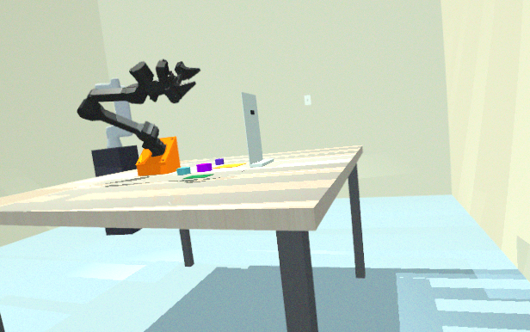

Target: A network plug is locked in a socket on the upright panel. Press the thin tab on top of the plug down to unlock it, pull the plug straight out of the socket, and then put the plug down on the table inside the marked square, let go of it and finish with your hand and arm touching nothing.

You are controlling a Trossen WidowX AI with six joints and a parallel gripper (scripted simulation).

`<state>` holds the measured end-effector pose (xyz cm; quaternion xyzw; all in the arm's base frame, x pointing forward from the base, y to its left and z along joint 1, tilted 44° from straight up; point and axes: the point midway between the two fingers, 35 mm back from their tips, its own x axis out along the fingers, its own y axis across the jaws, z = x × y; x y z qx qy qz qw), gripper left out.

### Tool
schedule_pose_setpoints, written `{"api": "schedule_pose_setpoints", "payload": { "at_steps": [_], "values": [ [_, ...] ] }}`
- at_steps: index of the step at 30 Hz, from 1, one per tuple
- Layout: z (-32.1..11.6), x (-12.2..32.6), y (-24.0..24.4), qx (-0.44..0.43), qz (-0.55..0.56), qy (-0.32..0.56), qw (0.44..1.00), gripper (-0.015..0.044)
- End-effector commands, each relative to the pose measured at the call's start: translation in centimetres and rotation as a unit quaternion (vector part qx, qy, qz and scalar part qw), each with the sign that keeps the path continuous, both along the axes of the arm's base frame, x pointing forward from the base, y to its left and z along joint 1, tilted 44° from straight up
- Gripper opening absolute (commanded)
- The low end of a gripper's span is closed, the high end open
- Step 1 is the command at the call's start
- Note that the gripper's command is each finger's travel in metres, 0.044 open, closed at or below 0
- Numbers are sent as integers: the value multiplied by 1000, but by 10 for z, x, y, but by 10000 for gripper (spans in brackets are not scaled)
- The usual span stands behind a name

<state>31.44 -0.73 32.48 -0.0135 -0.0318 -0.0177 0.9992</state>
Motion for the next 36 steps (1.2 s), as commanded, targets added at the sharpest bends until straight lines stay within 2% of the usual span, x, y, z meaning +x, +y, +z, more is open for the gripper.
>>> {"api": "schedule_pose_setpoints", "payload": {
  "at_steps": [1, 9, 10, 23, 36],
  "values": [
    [-1, 1, 0, 1, 0, 0, 1000, 374],
    [-40, 23, 10, 63, 9, 14, 998, 164],
    [-45, 26, 11, 71, 10, 15, 997, 156],
    [-117, 42, 31, 177, 20, 41, 983, 156],
    [-183, 31, 48, 278, 24, 67, 958, 156]
  ]
}}
